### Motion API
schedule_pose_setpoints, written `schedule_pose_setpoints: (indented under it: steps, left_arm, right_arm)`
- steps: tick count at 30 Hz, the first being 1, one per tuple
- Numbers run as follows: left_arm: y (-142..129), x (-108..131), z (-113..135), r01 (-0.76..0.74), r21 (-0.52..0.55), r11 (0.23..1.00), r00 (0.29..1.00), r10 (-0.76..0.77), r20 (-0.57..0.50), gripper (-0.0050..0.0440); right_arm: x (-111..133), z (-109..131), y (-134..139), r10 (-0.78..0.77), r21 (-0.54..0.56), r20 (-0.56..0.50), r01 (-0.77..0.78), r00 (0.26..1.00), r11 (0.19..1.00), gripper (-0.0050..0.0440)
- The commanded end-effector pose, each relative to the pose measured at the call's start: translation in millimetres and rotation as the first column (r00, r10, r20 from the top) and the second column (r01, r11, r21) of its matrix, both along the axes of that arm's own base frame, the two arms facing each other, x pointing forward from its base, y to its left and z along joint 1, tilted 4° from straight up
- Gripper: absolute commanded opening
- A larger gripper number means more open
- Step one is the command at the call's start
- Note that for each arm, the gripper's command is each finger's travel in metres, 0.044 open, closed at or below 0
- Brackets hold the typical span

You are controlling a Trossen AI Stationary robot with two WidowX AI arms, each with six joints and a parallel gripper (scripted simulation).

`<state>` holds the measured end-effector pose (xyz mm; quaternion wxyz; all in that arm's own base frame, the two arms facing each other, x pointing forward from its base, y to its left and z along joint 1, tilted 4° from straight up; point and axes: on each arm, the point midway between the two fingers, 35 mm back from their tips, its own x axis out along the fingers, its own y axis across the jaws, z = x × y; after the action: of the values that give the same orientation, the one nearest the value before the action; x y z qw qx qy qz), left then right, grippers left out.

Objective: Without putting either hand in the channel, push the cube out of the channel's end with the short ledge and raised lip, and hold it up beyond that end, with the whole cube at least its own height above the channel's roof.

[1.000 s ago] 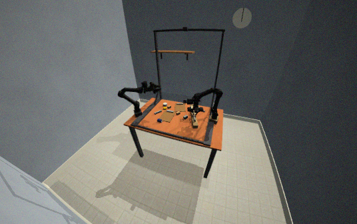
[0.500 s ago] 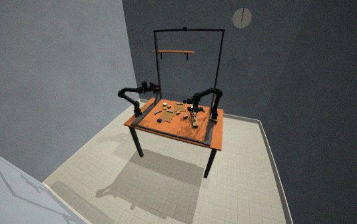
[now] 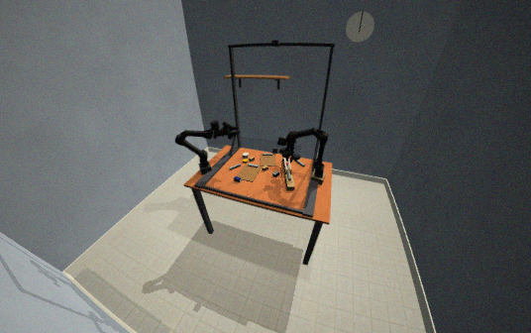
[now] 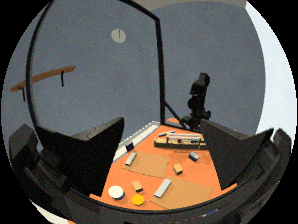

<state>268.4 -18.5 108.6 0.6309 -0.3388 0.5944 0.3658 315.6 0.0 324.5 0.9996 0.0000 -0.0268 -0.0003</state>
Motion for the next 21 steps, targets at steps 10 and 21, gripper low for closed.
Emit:
schedule_pose_setpoints:
  steps: [10,21]
  left_arm:
    - [-98.4,-5.6,15.4,0.695,-0.003,0.719,0.718,-0.694,-0.05,0.015]
    - [-181.1,-43.4,-47.8,0.993,-0.038,0.109,0.105,-0.99,-0.094,0.015]
  right_arm:
    - [-1.5,6.4,-0.3,-0.001,0.007,0.017,0.001,1.0,1.0,0.04]
    - [-1.5,6.4,-0.3,-0.001,0.007,0.017,0.001,1.0,1.0,0.04]
